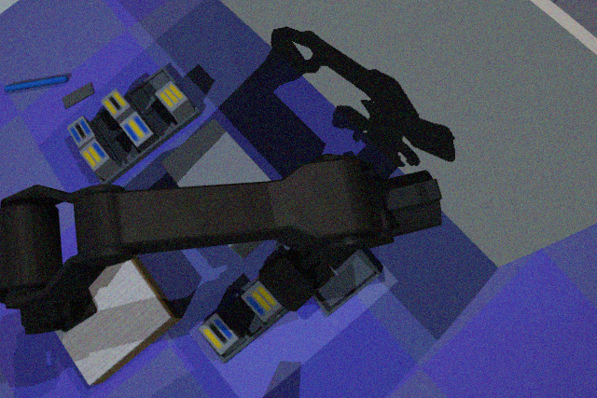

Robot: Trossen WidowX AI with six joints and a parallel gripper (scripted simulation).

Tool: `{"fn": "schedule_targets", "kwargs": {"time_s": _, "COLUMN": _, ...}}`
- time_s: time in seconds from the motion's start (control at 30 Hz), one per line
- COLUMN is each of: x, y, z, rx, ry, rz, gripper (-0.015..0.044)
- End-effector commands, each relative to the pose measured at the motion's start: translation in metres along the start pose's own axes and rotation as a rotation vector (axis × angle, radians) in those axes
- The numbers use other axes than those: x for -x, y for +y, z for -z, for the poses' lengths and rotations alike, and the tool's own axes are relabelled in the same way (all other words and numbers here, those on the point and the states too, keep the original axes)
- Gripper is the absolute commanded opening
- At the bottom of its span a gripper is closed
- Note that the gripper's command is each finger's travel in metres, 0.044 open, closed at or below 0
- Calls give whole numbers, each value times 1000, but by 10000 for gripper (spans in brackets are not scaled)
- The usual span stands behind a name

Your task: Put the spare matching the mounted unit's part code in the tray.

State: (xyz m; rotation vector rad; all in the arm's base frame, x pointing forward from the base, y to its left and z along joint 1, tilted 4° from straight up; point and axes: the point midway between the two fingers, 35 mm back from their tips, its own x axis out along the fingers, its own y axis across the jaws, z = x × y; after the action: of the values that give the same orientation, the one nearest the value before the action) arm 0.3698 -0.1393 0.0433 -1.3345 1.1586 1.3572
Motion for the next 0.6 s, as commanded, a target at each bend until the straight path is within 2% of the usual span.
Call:
{"fn": "schedule_targets", "kwargs": {"time_s": 0.0, "x": -4, "y": 1, "z": 0, "rx": 6, "ry": 2, "rz": -3, "gripper": 0}}
{"fn": "schedule_targets", "kwargs": {"time_s": 0.57, "x": -17, "y": 3, "z": -1, "rx": 6, "ry": 2, "rz": -3, "gripper": 0}}
